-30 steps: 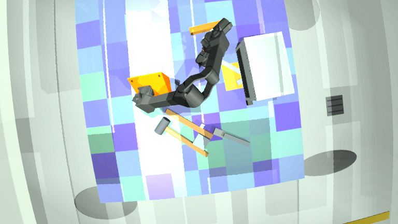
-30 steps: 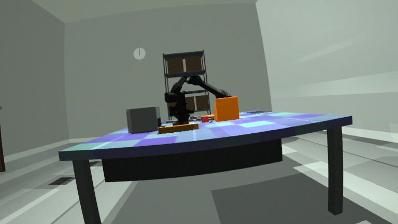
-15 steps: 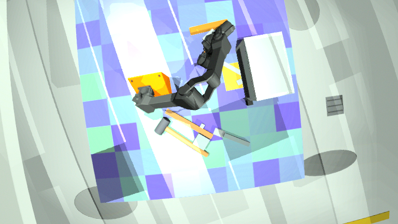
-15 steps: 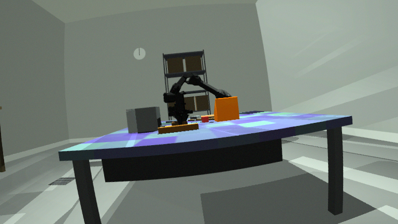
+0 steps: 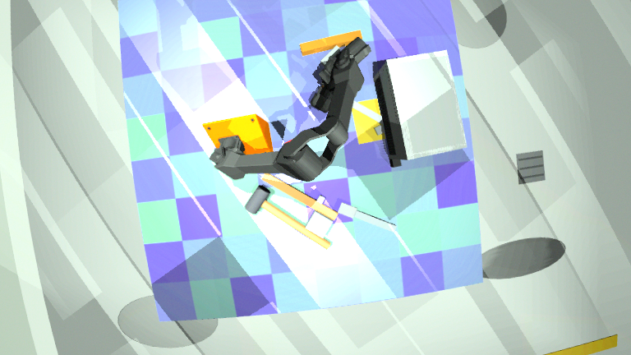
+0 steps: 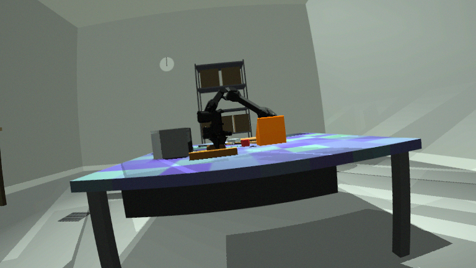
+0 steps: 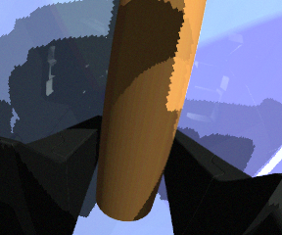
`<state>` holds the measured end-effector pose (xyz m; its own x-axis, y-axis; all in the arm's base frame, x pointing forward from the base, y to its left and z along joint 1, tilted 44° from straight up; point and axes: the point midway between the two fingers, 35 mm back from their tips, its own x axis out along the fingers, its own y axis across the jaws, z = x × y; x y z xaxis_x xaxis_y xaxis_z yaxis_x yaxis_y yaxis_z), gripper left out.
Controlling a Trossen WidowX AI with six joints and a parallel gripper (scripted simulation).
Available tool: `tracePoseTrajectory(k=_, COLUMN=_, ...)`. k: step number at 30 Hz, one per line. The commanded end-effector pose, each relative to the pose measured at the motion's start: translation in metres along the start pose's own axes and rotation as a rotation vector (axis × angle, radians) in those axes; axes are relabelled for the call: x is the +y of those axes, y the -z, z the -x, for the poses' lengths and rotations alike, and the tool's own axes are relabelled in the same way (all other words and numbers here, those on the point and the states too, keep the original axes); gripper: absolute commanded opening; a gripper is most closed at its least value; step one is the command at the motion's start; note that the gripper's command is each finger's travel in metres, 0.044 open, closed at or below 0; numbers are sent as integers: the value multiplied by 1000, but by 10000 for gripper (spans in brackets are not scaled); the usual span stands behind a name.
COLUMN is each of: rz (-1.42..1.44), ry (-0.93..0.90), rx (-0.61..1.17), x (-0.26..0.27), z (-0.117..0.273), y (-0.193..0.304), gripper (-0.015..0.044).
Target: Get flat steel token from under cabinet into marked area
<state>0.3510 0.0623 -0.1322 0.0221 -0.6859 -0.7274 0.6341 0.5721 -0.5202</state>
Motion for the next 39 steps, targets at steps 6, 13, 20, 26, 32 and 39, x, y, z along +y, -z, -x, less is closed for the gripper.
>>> tracePoseTrajectory(k=6, rz=1, ry=6, rx=-3, x=-6, z=-1, y=2, gripper=0)
tracePoseTrajectory(k=13, rz=1, ry=5, rx=-2, x=-5, z=-1, y=17, gripper=0)
tracePoseTrajectory(k=20, rz=2, ry=4, rx=-1, x=-4, z=-1, y=33, gripper=0)
tracePoseTrajectory(k=26, rz=2, ry=4, rx=-1, x=-3, z=-1, y=46, gripper=0)
tracePoseTrajectory(k=32, rz=2, ry=4, rx=0, x=-3, z=-1, y=59, gripper=0)
tracePoseTrajectory(k=39, rz=2, ry=3, rx=1, x=-2, z=-1, y=74, gripper=0)
